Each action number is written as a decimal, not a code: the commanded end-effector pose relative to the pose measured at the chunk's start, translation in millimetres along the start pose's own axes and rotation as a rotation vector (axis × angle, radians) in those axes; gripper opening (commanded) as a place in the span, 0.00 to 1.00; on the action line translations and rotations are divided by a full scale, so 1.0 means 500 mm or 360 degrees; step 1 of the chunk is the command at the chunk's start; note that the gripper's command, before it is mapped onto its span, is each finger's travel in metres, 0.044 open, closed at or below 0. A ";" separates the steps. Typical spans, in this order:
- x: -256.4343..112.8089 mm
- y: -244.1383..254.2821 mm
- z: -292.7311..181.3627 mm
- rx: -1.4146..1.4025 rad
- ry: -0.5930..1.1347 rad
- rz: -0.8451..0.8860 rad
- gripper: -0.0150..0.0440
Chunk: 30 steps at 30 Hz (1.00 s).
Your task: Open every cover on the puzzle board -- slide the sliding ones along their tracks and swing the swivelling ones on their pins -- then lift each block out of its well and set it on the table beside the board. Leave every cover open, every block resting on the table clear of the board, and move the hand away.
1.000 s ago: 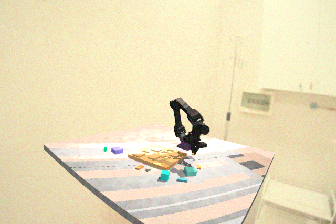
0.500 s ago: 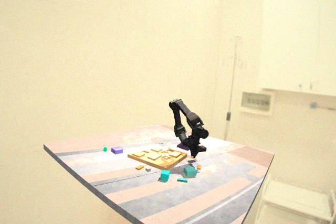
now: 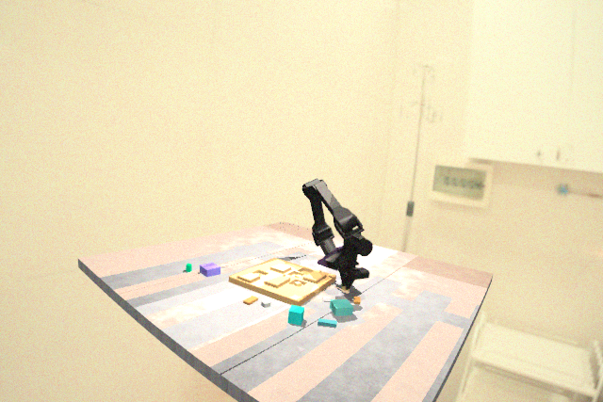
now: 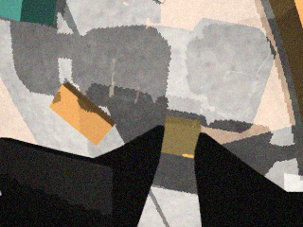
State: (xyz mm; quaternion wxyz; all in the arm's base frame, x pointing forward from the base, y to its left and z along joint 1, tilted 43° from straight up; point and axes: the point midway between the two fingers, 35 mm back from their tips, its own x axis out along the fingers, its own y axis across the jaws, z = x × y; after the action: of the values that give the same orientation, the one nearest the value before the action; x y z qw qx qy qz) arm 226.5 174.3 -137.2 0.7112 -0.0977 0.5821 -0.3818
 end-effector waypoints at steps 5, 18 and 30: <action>0.029 -0.007 -0.002 -0.0009 -0.0004 -0.0009 0.39; 0.026 -0.005 -0.001 0.0000 0.0000 -0.0005 0.79; -0.020 -0.001 0.000 -0.0003 0.0000 -0.0004 1.00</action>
State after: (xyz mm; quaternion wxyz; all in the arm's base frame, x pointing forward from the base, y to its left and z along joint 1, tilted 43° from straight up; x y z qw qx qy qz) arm 223.7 168.4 -138.0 0.7059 -0.1061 0.5838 -0.3867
